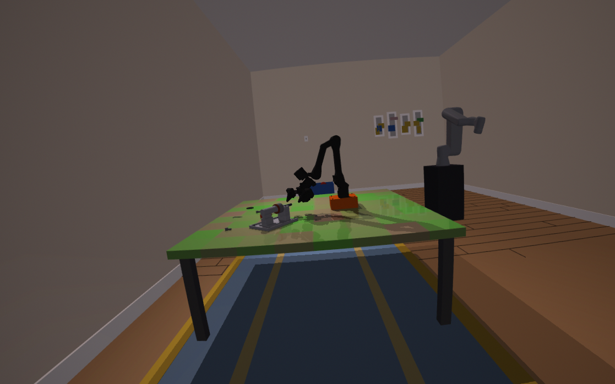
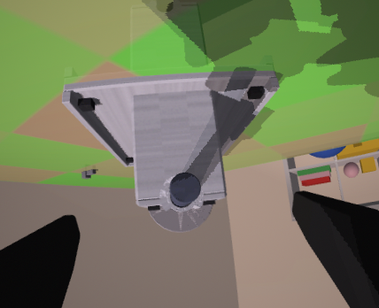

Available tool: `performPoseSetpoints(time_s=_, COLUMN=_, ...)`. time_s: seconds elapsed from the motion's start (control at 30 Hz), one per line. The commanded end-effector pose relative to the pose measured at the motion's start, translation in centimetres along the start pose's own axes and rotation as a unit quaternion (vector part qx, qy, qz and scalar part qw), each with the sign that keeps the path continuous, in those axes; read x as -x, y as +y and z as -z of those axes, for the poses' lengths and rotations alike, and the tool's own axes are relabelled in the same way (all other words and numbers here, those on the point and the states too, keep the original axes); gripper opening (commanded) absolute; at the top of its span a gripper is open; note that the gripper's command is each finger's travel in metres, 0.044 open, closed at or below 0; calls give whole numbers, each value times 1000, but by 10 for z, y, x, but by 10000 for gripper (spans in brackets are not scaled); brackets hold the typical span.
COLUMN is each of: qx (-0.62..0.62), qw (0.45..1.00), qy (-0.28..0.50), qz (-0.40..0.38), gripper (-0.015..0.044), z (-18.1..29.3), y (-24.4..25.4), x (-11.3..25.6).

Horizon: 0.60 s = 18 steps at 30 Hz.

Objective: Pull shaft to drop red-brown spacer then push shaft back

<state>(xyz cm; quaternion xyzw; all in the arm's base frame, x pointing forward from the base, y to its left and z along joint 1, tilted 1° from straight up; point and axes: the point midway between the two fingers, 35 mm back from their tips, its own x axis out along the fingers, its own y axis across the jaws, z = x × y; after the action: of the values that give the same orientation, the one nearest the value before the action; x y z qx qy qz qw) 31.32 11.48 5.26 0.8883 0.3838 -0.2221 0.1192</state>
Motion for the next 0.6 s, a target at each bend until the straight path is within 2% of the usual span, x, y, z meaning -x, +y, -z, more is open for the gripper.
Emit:
performPoseSetpoints(time_s=0.0, qx=-1, qw=1000, qy=1, qz=1, gripper=440, z=1, y=0, x=-1)
performPoseSetpoints(time_s=0.57, qx=-1, qw=1000, qy=1, qz=2, gripper=440, z=2, y=0, x=-3)
